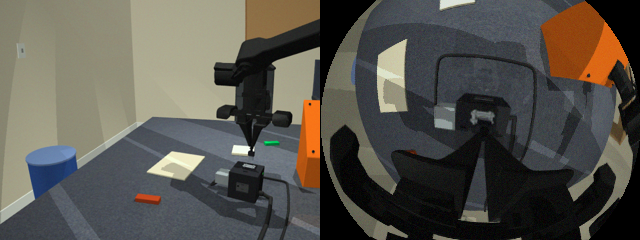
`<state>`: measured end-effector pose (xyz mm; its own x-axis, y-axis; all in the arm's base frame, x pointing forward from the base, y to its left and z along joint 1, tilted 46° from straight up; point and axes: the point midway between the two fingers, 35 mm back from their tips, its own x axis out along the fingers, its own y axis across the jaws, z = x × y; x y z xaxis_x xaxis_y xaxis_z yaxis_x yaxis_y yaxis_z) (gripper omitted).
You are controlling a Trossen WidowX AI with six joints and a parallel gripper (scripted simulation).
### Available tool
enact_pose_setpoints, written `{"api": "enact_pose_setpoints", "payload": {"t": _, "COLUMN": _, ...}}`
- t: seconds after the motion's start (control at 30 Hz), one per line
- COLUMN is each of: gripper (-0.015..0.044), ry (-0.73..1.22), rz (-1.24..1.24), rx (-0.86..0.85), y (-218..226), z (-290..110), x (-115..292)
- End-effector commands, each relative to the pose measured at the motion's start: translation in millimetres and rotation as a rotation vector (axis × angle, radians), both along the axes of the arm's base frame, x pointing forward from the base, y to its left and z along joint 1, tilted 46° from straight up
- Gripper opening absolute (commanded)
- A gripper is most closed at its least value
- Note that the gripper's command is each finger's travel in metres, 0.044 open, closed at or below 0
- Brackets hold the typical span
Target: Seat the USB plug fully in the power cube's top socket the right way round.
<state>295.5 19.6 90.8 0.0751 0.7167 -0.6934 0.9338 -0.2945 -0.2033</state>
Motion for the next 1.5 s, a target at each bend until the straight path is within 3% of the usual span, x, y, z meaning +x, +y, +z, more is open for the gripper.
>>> {"api": "enact_pose_setpoints", "payload": {"t": 0.0, "gripper": 0.0000, "ry": -0.003, "rz": 0.002, "rx": 0.002, "y": 1.0, "z": -0.1, "x": 0.3}}
{"api": "enact_pose_setpoints", "payload": {"t": 1.47, "gripper": 0.0000, "ry": -0.022, "rz": 0.019, "rx": 0.001, "y": 6.2, "z": -2.0, "x": 2.3}}
